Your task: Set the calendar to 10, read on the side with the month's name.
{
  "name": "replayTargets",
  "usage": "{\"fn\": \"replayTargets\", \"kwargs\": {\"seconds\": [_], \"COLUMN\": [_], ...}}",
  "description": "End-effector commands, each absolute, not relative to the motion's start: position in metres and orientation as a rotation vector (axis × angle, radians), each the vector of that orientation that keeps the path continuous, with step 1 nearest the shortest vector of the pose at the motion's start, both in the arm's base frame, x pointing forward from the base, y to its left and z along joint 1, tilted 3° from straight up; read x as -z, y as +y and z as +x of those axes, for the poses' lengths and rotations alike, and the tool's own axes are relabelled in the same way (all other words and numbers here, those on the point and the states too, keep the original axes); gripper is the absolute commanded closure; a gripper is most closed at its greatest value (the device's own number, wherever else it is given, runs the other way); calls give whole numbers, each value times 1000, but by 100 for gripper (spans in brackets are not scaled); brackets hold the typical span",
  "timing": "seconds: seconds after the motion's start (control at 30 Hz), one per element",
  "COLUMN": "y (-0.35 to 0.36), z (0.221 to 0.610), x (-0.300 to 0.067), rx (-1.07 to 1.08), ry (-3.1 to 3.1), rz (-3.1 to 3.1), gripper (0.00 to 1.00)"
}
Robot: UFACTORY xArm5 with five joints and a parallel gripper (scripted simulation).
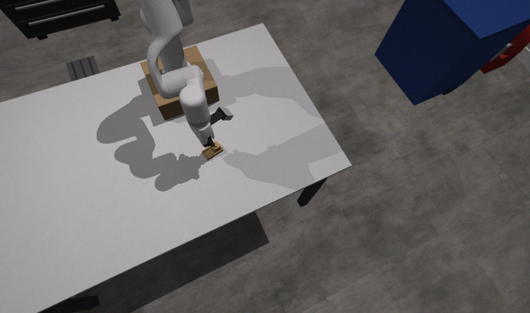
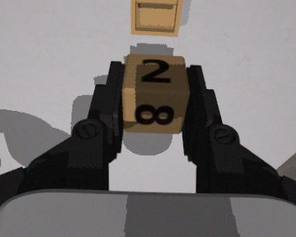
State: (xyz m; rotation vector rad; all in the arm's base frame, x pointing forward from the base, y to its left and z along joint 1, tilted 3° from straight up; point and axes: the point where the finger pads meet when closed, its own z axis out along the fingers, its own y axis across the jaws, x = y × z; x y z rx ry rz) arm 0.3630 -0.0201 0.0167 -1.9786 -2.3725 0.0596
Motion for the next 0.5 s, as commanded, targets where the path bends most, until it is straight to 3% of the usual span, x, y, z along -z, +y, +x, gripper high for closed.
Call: {"fn": "replayTargets", "kwargs": {"seconds": [0.0,0.47], "y": [-20,-20], "z": [365,365], "x": [-18,-18], "rx": [-55,-59], "ry": [-2376,-2280], "rz": [-1981,-2093], "gripper": [71,71]}}
